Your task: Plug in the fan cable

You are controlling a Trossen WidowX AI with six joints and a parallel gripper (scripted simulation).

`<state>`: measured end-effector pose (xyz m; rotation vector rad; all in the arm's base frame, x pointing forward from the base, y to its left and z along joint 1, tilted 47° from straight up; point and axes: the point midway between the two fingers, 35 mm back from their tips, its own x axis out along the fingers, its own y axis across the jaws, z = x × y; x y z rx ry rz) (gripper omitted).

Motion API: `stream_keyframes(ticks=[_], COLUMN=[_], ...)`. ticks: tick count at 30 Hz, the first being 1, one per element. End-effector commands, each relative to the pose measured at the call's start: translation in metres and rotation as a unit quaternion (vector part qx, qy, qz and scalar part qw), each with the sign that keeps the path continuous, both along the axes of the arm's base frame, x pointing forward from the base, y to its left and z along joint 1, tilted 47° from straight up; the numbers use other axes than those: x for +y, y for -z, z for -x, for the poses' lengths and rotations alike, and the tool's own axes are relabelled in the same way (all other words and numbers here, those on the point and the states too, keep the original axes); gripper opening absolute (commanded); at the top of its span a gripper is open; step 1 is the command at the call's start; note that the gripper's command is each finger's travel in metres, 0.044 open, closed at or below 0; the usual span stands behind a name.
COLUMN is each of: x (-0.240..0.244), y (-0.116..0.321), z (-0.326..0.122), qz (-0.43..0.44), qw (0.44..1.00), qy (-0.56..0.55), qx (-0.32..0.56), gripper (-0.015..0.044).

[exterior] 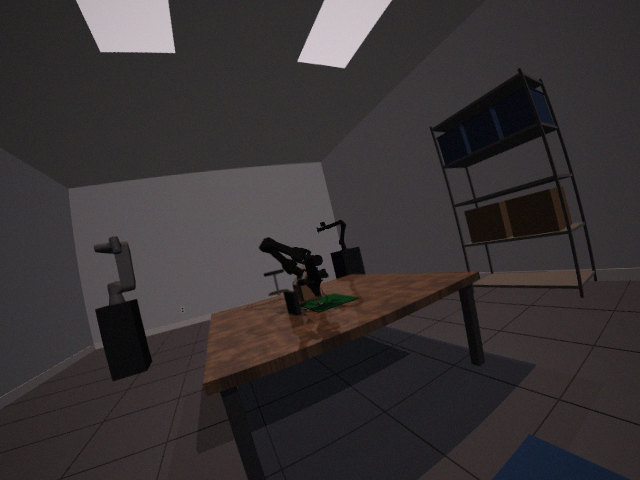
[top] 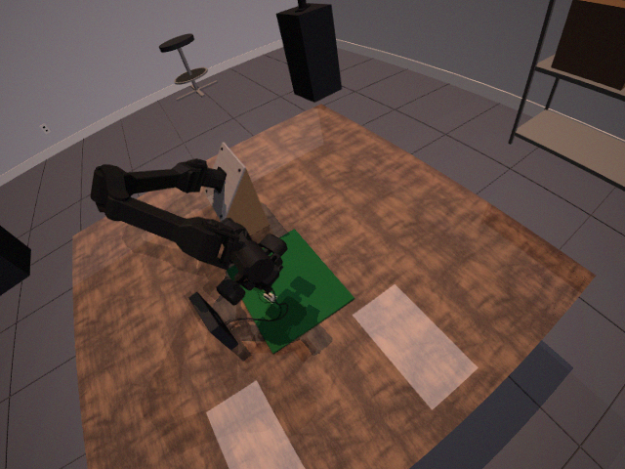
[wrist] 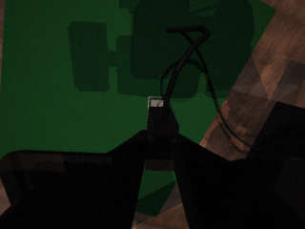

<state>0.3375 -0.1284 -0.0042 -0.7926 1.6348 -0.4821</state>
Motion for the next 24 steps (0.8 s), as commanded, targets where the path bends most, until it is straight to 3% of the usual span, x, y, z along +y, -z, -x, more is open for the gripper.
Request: stream_keyframes(ticks=[1,24], x=[-0.001,-0.016], y=[-0.003,0.013], z=[0.002,0.008], qz=[0.001,0.002], qw=[1.0,1.0], qy=[-0.003,-0.003], qx=[0.004,0.004], gripper=[0.0,0.0])
